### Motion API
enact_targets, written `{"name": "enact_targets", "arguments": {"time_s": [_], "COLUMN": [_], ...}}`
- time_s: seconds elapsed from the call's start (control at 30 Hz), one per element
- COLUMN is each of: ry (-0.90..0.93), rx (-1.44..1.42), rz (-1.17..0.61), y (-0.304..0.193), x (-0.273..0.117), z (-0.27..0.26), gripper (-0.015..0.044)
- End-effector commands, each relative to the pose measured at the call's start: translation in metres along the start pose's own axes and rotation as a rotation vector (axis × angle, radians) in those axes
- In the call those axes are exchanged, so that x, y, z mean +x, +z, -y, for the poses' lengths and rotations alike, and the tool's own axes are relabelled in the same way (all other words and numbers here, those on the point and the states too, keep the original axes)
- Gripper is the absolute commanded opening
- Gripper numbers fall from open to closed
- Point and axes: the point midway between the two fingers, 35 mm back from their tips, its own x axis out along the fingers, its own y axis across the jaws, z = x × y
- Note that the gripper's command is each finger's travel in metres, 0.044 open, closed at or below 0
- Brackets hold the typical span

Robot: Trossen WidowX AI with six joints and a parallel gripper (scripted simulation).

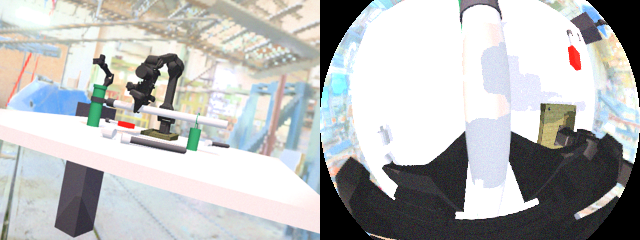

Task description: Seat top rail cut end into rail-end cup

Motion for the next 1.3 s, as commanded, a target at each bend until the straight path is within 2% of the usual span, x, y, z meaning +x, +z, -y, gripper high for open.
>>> {"name": "enact_targets", "arguments": {"time_s": [0.0, 1.27], "ry": [0.005, 0.005], "rx": [0.001, 0.0], "rz": [0.017, 0.019], "y": [0.006, 0.024], "x": [-0.002, 0.0], "z": [-0.001, -0.003], "gripper": [0.0, 0.0]}}
